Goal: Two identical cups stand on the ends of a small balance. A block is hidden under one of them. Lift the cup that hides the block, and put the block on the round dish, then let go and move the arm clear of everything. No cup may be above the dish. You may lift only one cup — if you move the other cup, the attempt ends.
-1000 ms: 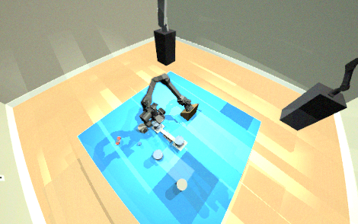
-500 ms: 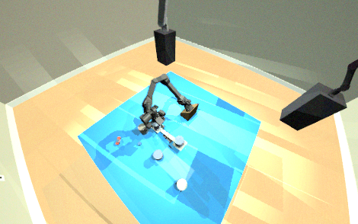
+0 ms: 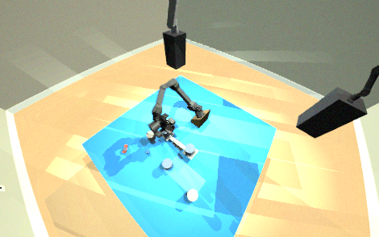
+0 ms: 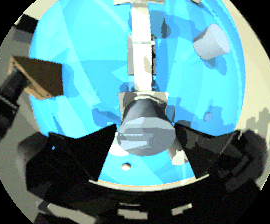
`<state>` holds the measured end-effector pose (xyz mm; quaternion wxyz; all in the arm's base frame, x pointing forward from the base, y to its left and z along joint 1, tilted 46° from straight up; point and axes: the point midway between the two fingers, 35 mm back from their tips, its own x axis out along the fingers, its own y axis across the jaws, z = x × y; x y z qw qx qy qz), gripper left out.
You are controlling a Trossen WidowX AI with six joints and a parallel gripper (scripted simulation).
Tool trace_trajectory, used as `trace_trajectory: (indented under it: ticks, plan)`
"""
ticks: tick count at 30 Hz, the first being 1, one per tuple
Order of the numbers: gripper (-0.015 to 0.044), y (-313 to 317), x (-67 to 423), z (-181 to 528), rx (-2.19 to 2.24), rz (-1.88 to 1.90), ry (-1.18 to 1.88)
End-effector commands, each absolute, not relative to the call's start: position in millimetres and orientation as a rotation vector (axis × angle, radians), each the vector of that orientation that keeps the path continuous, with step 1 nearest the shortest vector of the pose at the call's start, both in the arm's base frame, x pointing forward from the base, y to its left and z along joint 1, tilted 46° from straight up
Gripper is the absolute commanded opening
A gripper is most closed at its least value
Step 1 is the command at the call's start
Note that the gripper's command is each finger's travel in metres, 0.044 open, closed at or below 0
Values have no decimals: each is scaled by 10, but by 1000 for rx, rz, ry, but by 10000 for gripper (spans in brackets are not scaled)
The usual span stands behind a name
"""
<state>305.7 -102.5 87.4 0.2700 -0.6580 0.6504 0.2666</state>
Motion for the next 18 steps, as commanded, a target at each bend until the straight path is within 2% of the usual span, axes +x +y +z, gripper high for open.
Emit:
trace_trajectory:
  ticks: [1,9,13,18]
  plan:
    - [440,-1087,3048,820,-1779,720,1757]
    - [440,-1163,3039,753,-1781,719,1758]
    - [335,-1163,3039,753,-1781,719,1758]
    - [302,-1163,3039,753,-1781,719,1758]
